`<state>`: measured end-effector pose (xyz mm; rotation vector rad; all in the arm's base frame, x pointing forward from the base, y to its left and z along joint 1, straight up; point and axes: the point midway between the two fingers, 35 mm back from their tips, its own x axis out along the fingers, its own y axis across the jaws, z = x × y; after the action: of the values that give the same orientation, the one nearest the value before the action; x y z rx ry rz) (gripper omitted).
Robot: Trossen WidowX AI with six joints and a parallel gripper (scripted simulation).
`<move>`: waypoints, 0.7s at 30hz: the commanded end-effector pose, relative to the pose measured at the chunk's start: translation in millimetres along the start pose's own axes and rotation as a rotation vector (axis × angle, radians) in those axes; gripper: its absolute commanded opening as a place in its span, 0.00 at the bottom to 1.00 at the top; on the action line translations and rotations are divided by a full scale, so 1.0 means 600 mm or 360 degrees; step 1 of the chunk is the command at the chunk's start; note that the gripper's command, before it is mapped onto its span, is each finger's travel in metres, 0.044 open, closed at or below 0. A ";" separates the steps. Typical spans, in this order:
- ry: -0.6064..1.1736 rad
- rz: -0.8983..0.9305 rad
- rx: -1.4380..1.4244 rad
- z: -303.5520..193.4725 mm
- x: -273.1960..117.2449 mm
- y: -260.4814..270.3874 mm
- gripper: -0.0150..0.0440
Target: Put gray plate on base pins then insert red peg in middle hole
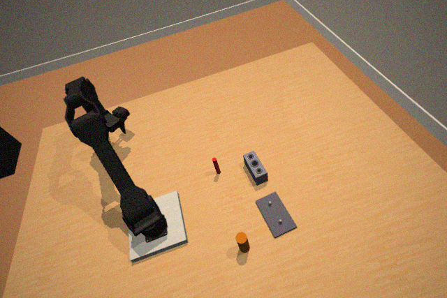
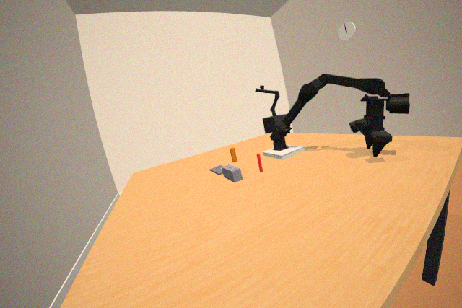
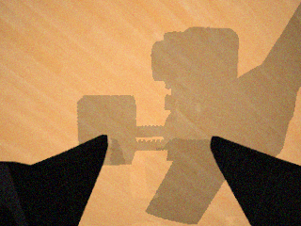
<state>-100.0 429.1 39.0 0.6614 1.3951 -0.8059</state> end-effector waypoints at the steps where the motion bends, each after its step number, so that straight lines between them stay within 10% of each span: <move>1: 0.0001 0.0000 -0.0026 0.000 0.000 0.000 0.98; 21: 0.0006 0.0084 -0.3057 0.004 -0.054 -0.003 1.00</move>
<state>-100.3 429.6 55.6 -0.3113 1.5721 0.1917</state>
